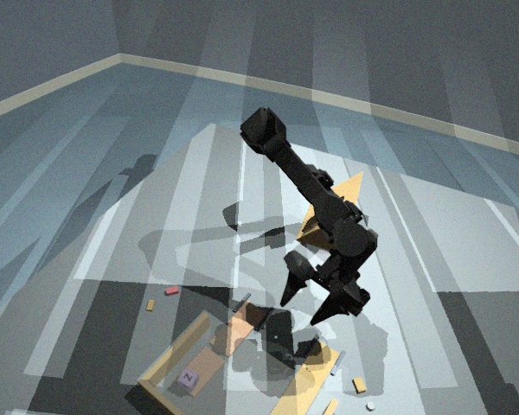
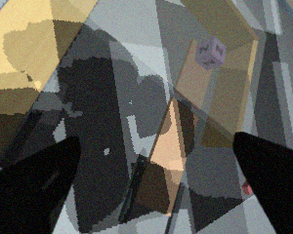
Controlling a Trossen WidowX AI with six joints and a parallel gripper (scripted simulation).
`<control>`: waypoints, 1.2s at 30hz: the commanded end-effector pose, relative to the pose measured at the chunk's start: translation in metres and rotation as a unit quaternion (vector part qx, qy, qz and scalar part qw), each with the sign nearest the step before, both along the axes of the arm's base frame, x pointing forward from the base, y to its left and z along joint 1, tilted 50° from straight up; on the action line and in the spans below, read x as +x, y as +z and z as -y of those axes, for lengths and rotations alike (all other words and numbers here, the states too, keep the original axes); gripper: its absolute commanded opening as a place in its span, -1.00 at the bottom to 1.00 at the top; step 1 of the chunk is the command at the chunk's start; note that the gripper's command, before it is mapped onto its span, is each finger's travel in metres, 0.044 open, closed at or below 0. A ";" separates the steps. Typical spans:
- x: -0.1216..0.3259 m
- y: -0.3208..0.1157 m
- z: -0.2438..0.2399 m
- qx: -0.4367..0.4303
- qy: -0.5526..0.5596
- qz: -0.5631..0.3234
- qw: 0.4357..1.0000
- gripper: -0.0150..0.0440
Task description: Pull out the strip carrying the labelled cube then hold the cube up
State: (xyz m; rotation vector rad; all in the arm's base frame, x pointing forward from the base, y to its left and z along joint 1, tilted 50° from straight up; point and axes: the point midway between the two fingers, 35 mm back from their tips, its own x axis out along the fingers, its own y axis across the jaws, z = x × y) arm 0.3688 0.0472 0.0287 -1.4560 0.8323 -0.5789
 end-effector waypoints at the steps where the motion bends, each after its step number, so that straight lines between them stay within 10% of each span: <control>1: 0.000 0.001 -0.001 0.004 0.002 0.003 1.000 0.86; 15: -0.059 0.074 -0.035 0.316 0.103 0.160 0.929 0.86; 36: -0.053 0.070 -0.034 0.319 0.104 0.145 0.931 0.69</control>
